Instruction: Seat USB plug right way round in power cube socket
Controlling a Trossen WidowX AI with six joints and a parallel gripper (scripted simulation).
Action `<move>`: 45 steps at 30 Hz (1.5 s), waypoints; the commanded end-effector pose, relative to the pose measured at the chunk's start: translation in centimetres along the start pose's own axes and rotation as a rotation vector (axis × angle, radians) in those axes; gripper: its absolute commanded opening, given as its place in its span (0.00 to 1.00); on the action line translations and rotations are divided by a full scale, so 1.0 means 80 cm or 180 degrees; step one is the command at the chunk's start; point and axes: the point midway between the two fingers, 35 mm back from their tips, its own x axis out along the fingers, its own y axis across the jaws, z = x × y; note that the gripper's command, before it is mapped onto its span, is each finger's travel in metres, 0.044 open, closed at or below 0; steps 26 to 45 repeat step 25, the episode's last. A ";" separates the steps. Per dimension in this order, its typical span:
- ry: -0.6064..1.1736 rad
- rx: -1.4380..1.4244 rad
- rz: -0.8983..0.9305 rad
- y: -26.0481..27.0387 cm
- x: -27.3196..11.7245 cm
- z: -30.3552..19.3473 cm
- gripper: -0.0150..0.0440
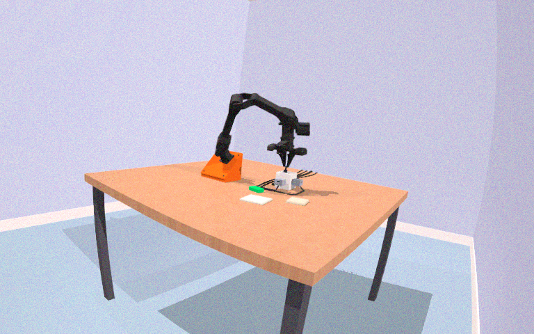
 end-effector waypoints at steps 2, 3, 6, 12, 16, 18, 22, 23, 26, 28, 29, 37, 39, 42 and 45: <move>-0.0001 -0.0004 0.0002 0.000 0.000 0.000 0.42; -0.0001 -0.0004 0.0002 0.000 0.000 0.000 0.42; -0.0001 -0.0004 0.0002 0.000 0.000 0.000 0.42; -0.0001 -0.0004 0.0002 0.000 0.000 0.000 0.42; 0.0000 -0.0003 -0.0001 0.000 -0.002 -0.001 0.42; 0.0000 -0.0003 -0.0001 0.000 -0.005 -0.001 0.42; 0.0001 -0.0004 -0.0001 0.000 -0.010 -0.001 0.42; 0.0001 -0.0004 -0.0001 0.000 -0.011 -0.001 0.42; 0.0001 -0.0004 -0.0001 0.000 -0.014 -0.002 0.42; 0.0001 -0.0004 -0.0001 0.000 -0.014 -0.002 0.42; 0.0001 -0.0004 -0.0001 0.000 -0.014 -0.002 0.42; 0.0001 -0.0004 -0.0001 0.000 -0.014 -0.002 0.42; 0.0001 -0.0004 -0.0001 0.000 -0.014 -0.002 0.42; 0.0001 -0.0004 -0.0001 0.000 -0.014 -0.002 0.42; 0.0001 -0.0004 -0.0001 0.000 -0.014 -0.002 0.42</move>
